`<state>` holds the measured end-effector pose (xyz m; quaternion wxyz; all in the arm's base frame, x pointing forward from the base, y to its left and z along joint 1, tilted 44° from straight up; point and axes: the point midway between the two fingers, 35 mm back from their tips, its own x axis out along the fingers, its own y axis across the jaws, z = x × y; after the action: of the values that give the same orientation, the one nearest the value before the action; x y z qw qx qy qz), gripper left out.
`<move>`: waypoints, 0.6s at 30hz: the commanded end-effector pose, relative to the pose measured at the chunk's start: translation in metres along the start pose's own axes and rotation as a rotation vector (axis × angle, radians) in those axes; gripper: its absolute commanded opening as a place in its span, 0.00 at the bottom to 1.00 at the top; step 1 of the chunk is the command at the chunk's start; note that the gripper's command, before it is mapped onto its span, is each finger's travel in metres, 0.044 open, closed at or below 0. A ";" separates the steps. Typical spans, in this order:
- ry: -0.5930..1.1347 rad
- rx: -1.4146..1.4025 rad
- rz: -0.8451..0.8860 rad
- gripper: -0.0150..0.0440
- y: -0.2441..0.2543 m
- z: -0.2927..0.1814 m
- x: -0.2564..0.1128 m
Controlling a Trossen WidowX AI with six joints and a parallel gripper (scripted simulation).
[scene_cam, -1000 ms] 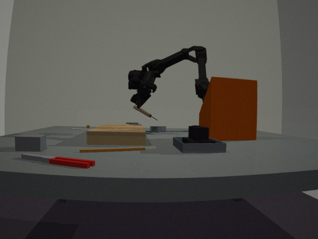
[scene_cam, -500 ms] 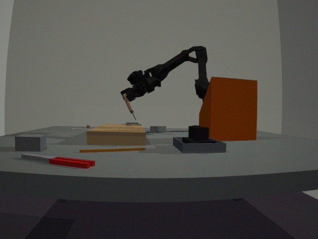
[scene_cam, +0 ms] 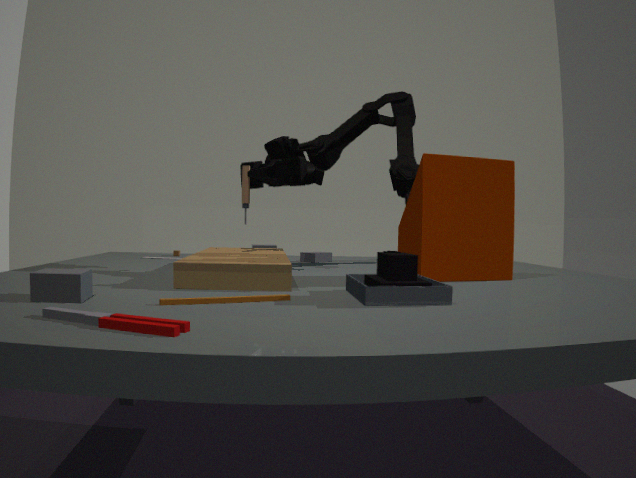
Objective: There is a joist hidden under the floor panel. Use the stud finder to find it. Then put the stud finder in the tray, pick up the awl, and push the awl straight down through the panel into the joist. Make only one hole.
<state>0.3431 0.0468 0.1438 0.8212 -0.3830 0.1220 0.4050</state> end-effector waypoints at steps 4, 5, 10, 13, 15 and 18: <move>-0.013 -0.011 0.002 0.25 0.001 0.000 0.000; -0.013 -0.011 0.002 0.25 0.001 -0.001 0.000; -0.013 -0.012 0.003 0.25 0.001 -0.005 0.001; -0.012 -0.012 0.003 0.25 0.001 -0.008 0.001; -0.012 -0.012 0.003 0.25 0.001 -0.010 0.002; -0.012 -0.012 0.003 0.25 0.000 -0.012 0.002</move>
<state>0.3451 0.0396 0.1363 0.8203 -0.3850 0.1187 0.4060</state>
